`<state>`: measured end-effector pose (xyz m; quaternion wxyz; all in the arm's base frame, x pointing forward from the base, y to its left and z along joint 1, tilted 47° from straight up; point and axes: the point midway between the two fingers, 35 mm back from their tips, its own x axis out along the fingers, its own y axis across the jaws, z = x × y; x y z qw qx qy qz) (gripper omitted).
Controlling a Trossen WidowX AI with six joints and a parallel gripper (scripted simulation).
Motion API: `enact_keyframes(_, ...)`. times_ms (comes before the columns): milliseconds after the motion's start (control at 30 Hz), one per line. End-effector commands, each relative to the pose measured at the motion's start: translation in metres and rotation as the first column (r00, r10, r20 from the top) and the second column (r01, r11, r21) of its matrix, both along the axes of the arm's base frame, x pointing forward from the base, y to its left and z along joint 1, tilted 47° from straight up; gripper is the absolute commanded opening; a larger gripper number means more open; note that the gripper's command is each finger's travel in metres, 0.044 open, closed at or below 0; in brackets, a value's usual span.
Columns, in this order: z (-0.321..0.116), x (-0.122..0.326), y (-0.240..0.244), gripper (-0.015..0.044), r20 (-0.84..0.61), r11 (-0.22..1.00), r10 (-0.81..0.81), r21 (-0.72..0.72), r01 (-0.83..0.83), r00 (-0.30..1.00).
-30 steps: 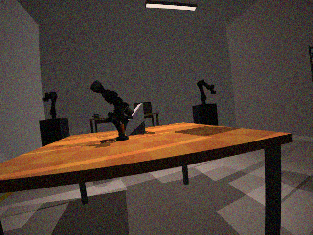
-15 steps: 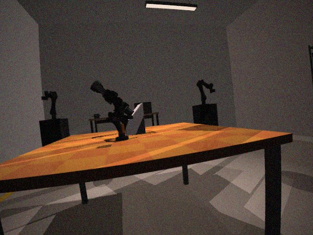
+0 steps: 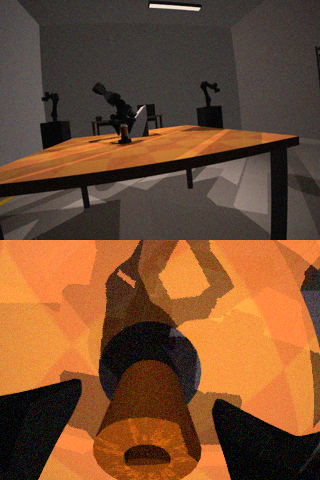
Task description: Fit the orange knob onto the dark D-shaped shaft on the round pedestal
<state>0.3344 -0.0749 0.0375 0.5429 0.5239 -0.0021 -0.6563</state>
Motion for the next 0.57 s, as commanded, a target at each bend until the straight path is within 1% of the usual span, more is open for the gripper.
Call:
enact_keyframes(0, 0.000, 0.000, 0.000, 0.0440, 0.001, 1.000, -0.001, 0.000, 0.001, 1.000)
enact_keyframes(100, 0.006, 0.000, 0.008, 0.0440, 0.000, 1.000, 0.000, 0.003, 0.000, 1.000)
enact_keyframes(233, 0.048, -0.007, 0.053, 0.0440, -0.002, 1.000, 0.001, 0.008, -0.001, 1.000)
enact_keyframes(300, 0.063, -0.012, 0.067, 0.0440, -0.001, 1.000, 0.000, 0.005, 0.000, 1.000)
enact_keyframes(533, 0.062, -0.010, 0.071, 0.0440, -0.001, 1.000, 0.000, 0.004, 0.000, 1.000)
